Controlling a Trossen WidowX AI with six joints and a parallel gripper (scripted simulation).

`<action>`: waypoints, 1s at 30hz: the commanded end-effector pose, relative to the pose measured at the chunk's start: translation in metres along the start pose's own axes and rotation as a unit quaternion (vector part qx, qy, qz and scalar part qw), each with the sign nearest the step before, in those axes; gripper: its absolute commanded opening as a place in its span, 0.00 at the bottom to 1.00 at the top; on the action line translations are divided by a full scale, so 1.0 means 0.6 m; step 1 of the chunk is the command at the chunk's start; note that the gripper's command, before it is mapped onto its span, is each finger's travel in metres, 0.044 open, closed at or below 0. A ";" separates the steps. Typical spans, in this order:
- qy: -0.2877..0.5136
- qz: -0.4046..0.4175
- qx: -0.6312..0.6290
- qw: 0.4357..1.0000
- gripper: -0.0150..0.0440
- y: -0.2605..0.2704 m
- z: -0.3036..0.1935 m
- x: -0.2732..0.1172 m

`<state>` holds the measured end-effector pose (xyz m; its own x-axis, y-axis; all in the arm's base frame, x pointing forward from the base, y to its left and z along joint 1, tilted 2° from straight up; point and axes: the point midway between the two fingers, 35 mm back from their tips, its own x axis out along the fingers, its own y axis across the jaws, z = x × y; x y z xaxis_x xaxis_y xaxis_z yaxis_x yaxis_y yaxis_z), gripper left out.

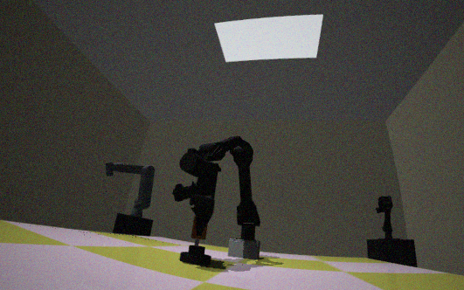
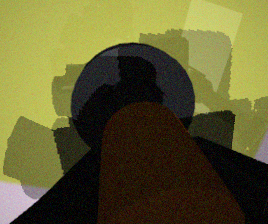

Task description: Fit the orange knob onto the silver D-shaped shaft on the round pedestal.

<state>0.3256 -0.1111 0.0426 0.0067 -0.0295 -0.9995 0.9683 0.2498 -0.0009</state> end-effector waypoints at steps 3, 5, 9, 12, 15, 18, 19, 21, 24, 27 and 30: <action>-0.002 0.000 0.077 0.997 0.25 0.002 0.002 -0.002; -0.002 0.000 0.097 0.995 0.25 0.001 0.001 0.001; -0.002 0.000 0.097 0.995 0.25 0.001 0.000 0.003; -0.002 0.000 0.097 0.995 0.25 0.000 0.001 0.004; -0.002 0.000 0.097 0.995 0.25 0.000 0.001 0.006; -0.002 0.000 0.097 0.995 0.25 0.000 0.001 0.004; -0.002 0.000 0.097 0.995 0.25 0.000 0.001 0.004; -0.002 0.000 0.097 0.995 0.25 0.000 0.001 0.005; -0.002 0.000 0.097 0.995 0.25 0.000 0.001 0.005; -0.002 0.000 0.097 0.995 0.25 0.000 0.001 0.006; -0.002 0.000 0.097 0.995 0.25 0.000 0.001 0.006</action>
<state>0.3256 -0.1110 0.0396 0.0074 -0.0297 -0.9995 0.9979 0.0640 0.0055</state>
